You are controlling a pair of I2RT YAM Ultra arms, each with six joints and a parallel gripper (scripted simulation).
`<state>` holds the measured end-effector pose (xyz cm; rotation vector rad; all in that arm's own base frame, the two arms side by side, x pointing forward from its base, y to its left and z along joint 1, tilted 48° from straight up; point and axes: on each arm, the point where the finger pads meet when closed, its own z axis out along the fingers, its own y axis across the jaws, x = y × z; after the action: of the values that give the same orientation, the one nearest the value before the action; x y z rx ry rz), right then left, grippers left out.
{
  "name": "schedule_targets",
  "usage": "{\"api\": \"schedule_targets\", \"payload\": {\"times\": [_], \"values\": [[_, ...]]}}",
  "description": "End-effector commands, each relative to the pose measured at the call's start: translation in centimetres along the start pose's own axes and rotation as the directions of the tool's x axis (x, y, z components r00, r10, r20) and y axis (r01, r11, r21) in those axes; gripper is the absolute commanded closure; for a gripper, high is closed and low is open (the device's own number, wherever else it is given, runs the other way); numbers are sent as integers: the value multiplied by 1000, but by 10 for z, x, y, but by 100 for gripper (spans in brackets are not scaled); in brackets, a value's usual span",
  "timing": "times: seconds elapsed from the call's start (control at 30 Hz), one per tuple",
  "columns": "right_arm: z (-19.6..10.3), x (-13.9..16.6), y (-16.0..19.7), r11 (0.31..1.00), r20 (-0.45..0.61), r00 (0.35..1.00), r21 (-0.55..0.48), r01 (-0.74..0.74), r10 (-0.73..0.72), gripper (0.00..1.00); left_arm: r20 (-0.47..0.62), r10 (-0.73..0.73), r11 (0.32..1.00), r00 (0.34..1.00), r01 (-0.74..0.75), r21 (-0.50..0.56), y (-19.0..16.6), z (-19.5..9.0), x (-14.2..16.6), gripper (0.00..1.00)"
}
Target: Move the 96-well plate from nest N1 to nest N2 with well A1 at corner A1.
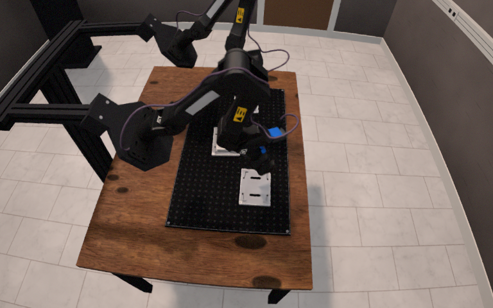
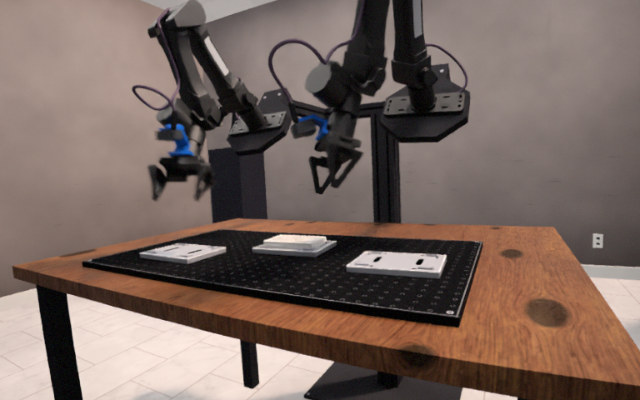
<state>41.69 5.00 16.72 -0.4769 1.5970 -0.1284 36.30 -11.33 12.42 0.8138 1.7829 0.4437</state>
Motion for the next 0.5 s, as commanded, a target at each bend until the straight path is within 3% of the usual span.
{"api": "schedule_targets", "payload": {"times": [0.0,0.13,0.2,0.47], "values": [[12,5,36,971,17,979,-126,205,-205,0,161,-144,989,976,146,4,18,-6,-18,0],[16,17,74,910,50,939,-236,341,-339,0,201,-247,966,948,256,-20,43,-6,-11,0],[16,17,74,910,50,939,-236,341,-339,0,201,-247,966,948,256,-20,43,-6,-11,0],[11,45,156,685,215,799,-419,595,-562,0,316,-452,867,834,494,-62,106,-7,-4,0]]}}
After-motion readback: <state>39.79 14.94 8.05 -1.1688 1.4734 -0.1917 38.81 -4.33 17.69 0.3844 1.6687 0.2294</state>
